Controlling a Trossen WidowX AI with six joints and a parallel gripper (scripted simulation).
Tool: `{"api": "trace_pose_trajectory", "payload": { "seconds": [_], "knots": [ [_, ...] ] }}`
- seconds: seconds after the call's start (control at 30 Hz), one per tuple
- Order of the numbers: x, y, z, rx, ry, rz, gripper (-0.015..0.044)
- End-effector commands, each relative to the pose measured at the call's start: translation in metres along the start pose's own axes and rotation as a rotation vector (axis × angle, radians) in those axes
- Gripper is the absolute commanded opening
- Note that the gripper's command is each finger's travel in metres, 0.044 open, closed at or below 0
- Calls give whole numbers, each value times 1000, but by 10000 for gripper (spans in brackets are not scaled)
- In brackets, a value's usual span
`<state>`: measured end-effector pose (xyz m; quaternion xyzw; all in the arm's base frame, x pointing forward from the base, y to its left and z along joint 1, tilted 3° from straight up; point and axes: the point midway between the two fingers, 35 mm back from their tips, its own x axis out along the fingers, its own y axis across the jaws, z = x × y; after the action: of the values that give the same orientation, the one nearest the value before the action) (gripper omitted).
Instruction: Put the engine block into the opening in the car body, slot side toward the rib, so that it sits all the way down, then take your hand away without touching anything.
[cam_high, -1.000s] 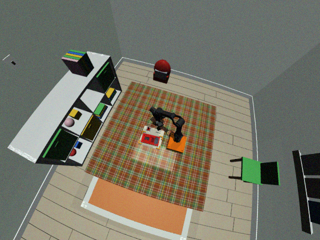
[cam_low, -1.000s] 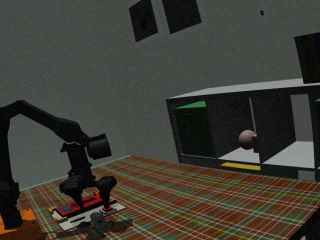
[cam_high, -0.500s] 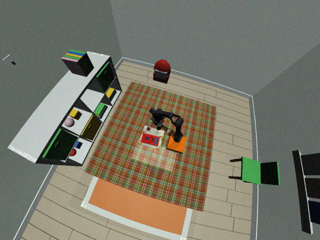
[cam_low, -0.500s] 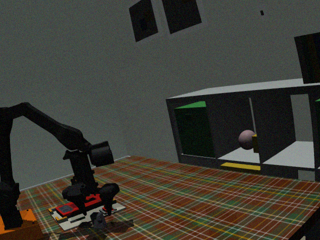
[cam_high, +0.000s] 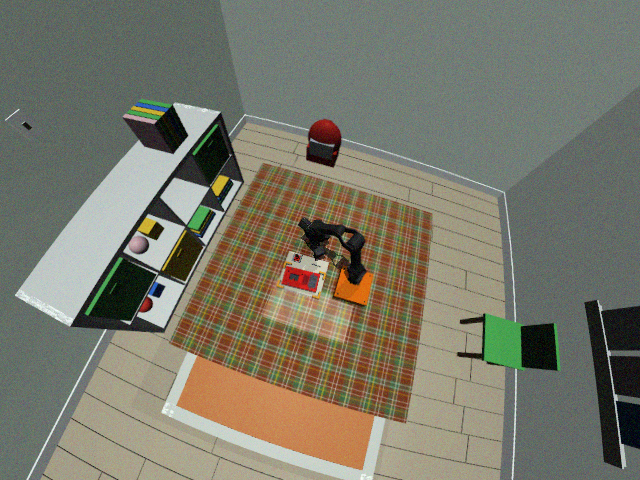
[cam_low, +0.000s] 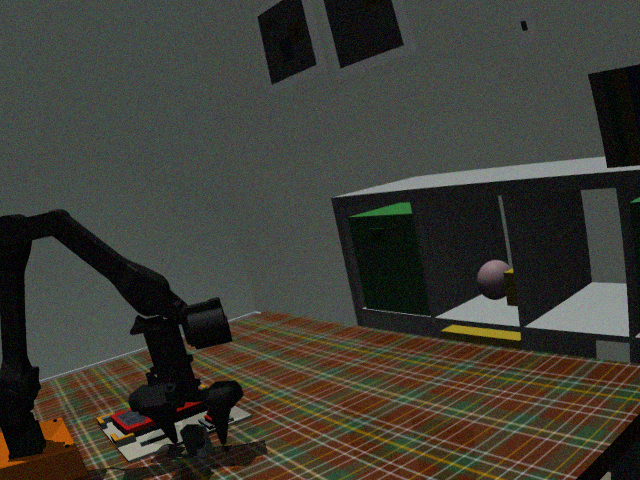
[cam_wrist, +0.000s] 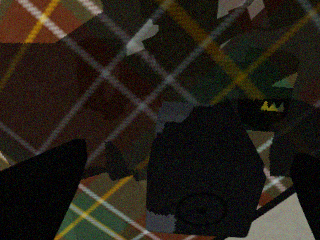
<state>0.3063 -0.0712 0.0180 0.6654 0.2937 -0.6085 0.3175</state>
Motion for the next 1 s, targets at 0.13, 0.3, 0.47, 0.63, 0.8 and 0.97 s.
{"api": "trace_pose_trajectory", "payload": {
  "seconds": [0.13, 0.3, 0.47, 0.63, 0.8, 0.97],
  "knots": [
    [8, -2, 2, 6, -9, -7, 387],
    [8, -2, 2, 6, -9, -7, 256],
    [8, -2, 2, 6, -9, -7, 164],
    [8, -2, 2, 6, -9, -7, 131],
    [4, -1, 1, 6, -9, -7, 19],
    [-10, 2, -1, 6, -9, -6, 0]
  ]
}}
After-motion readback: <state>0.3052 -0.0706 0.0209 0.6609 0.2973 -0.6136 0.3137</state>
